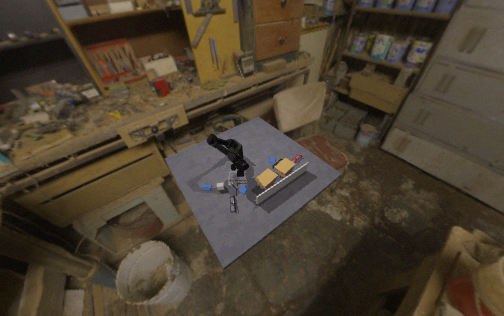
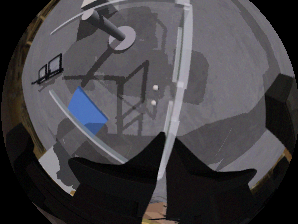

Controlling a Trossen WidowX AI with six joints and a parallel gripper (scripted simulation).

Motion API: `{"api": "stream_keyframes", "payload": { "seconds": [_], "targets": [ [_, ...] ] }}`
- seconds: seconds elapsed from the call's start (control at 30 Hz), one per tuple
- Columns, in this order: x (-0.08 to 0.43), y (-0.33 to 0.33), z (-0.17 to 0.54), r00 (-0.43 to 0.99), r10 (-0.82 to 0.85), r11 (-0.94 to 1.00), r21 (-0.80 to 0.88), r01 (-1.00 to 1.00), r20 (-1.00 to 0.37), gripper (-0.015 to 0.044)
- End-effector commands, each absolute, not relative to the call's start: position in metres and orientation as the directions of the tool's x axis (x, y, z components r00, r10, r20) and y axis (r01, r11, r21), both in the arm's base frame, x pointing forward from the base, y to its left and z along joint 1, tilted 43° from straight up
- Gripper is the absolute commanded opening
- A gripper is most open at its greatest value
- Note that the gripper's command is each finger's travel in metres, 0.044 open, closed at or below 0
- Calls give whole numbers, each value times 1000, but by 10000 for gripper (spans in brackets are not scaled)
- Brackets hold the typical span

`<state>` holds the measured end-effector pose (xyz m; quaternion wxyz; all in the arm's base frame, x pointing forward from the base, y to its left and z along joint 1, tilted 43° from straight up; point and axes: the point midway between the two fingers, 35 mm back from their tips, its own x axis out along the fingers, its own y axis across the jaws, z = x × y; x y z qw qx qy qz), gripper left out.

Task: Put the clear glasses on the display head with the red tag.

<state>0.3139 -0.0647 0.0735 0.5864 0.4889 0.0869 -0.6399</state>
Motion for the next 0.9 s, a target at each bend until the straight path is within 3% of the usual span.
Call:
{"api": "stream_keyframes", "payload": {
  "seconds": [0.0,0.87],
  "targets": [
    [315,-63,73,167,-665,-296,462,836,-728,0],
    [310,-69,77,167,-665,-296,462,836,-728,0]
  ]
}}
